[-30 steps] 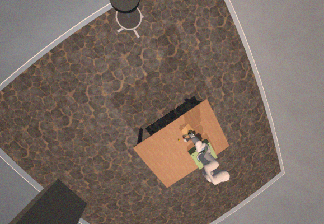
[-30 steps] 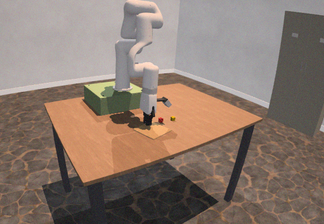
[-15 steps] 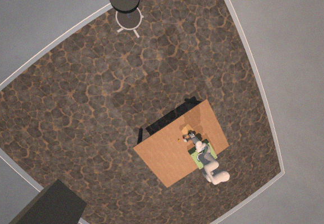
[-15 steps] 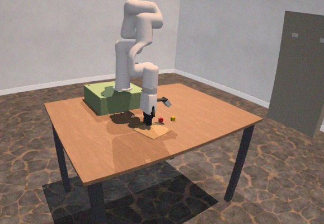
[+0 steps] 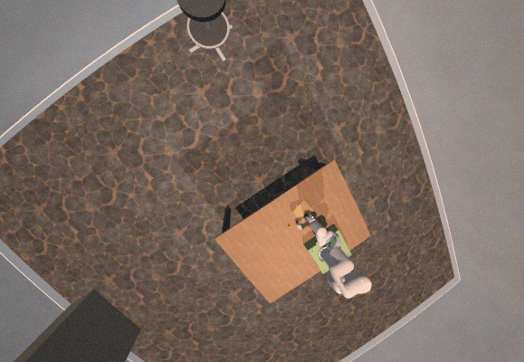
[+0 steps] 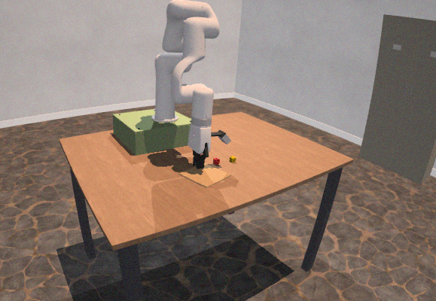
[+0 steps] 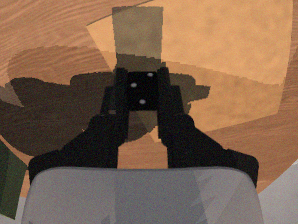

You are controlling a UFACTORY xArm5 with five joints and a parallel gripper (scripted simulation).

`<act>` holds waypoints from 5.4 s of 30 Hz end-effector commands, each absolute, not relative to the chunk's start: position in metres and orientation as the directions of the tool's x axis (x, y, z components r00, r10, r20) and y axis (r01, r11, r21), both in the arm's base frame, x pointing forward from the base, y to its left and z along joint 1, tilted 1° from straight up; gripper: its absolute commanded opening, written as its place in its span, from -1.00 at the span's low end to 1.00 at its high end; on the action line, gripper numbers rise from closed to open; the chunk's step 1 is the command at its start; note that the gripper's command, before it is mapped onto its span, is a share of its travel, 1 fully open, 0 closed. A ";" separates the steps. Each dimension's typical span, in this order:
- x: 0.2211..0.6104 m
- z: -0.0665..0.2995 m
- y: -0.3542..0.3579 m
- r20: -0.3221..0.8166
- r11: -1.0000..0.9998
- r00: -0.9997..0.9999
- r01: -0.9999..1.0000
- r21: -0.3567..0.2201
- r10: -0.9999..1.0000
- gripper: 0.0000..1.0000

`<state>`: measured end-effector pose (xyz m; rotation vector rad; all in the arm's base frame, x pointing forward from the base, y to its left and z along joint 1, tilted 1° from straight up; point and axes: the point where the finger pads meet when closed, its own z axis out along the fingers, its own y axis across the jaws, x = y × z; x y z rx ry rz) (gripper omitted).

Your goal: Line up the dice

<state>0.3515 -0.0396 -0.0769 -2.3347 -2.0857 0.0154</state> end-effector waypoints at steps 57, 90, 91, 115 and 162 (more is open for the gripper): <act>0.353 -0.076 -0.040 0.000 -0.112 0.112 0.994 -0.012 0.994 -0.69; 0.353 -0.078 -0.040 0.000 -0.112 0.112 0.994 -0.012 0.994 -0.69; 0.353 -0.078 -0.040 0.000 -0.112 0.112 0.994 -0.012 0.994 -0.69; 0.352 -0.081 -0.040 0.000 -0.113 0.113 0.994 -0.012 0.994 -0.69; 0.352 -0.081 -0.040 0.000 -0.113 0.113 0.994 -0.012 0.994 -0.28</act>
